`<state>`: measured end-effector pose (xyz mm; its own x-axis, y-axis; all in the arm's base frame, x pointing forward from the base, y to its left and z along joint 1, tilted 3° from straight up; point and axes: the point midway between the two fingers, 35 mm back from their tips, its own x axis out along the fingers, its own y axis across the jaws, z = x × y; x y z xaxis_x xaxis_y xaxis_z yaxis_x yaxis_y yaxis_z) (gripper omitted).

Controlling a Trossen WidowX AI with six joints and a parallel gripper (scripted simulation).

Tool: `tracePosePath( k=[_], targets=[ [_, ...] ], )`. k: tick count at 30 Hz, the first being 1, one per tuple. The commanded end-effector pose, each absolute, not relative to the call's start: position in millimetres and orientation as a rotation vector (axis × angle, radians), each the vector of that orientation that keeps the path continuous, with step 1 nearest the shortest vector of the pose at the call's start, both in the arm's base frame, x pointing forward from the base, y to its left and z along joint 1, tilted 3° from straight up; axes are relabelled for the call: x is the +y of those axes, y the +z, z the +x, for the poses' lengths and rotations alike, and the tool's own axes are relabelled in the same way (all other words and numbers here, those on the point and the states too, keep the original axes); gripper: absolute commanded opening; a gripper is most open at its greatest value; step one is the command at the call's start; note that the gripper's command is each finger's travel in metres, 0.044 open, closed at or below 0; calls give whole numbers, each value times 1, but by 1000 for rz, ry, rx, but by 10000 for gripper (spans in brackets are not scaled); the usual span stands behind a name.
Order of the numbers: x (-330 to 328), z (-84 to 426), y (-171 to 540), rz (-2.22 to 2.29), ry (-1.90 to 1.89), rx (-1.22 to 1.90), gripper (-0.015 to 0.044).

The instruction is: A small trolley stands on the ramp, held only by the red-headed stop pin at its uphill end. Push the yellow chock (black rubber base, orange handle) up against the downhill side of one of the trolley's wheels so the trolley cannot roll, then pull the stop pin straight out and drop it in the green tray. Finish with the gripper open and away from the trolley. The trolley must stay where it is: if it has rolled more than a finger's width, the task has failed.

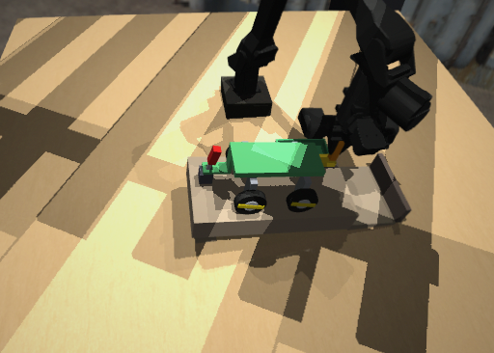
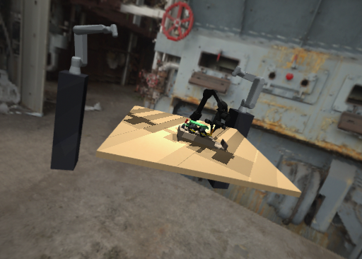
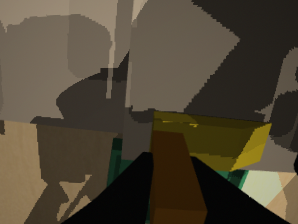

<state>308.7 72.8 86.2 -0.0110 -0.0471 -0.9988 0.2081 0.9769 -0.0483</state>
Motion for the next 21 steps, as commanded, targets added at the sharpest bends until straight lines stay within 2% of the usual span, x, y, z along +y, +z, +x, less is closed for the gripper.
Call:
tracePosePath(
  k=[1, 21],
  targets=[
    [68, 307, 86, 120, -206, 1574, 0],
    [51, 306, 89, 119, -208, 1573, 0]
  ],
)
